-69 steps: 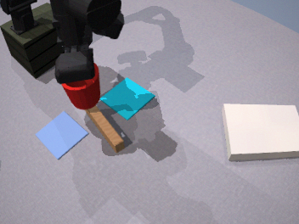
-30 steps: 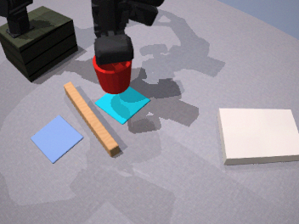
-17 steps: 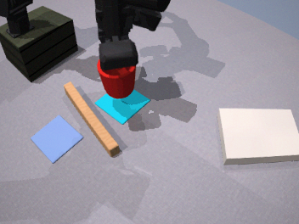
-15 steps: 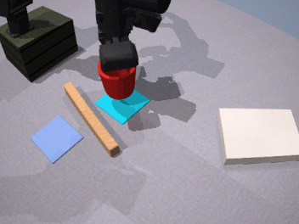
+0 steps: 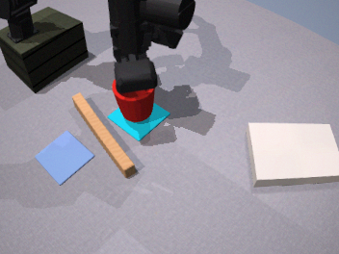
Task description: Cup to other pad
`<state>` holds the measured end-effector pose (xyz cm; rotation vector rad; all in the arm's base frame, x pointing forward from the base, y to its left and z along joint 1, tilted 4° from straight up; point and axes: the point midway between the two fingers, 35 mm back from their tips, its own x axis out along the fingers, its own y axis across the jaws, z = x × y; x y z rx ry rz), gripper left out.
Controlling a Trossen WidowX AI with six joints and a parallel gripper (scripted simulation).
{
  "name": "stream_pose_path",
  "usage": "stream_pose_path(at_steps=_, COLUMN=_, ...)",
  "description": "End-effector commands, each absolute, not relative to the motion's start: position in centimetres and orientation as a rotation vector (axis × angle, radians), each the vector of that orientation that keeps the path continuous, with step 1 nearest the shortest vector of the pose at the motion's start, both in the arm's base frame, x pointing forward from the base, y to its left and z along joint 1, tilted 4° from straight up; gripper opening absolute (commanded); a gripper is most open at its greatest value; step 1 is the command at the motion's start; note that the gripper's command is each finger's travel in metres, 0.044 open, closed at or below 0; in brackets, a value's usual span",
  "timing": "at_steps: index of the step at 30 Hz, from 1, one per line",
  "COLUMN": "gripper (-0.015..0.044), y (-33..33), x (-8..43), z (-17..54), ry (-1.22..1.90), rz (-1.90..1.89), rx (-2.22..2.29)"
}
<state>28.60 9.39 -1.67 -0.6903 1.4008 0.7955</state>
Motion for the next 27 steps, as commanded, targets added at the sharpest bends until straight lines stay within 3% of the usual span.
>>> stream_pose_path(at_steps=1, gripper=0.0, y=9.45, x=28.21, z=-2.58, ry=1.409, rz=0.799, rx=-0.685)
stream_pose_path(at_steps=18, gripper=0.0, y=9.44, x=28.47, z=-2.37, ry=1.404, rz=0.797, rx=-0.69)
stream_pose_path(at_steps=23, gripper=0.0128, y=9.44, x=28.47, z=-2.37, ry=1.404, rz=0.797, rx=-0.69)
stream_pose_path(at_steps=27, gripper=0.0128, y=9.44, x=28.47, z=-2.37, ry=1.404, rz=0.797, rx=-0.69)
